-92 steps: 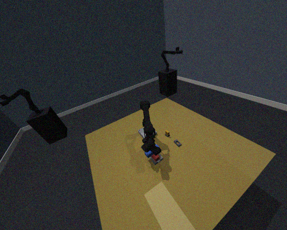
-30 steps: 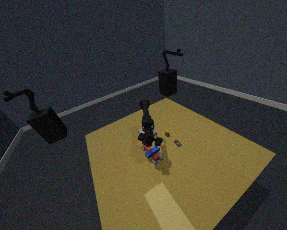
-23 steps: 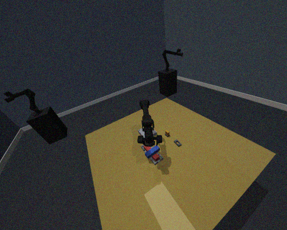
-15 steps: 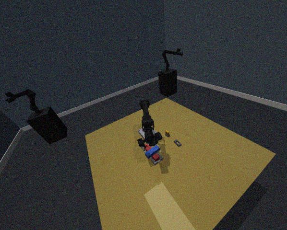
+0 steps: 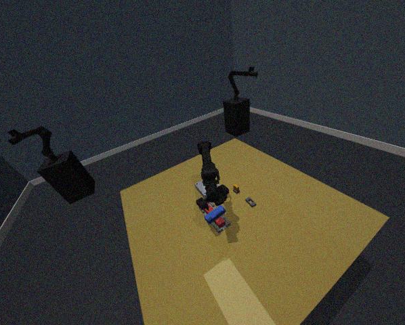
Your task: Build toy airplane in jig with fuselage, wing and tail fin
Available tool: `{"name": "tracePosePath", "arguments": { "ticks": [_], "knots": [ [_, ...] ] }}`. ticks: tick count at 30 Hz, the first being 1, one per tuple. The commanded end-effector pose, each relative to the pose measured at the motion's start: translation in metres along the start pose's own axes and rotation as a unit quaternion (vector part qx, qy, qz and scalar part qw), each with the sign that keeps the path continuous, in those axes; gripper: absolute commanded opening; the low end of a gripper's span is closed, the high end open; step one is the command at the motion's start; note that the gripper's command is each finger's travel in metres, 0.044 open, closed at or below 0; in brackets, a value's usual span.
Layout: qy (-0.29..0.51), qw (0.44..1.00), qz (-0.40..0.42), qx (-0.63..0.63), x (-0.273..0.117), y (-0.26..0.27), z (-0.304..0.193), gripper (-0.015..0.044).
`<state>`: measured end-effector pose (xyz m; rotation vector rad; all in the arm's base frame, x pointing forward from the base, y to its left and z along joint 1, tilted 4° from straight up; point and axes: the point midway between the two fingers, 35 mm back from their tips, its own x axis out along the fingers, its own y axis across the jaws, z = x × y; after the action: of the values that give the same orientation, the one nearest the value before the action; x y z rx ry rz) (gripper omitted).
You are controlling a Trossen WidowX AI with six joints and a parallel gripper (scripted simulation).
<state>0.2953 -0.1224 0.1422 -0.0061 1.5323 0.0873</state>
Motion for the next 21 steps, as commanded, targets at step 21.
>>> {"name": "tracePosePath", "arguments": {
  "ticks": [21],
  "knots": [
    [0.004,1.000,0.013,-0.008,-0.002,0.257,-0.101,0.0440]
  ]
}}
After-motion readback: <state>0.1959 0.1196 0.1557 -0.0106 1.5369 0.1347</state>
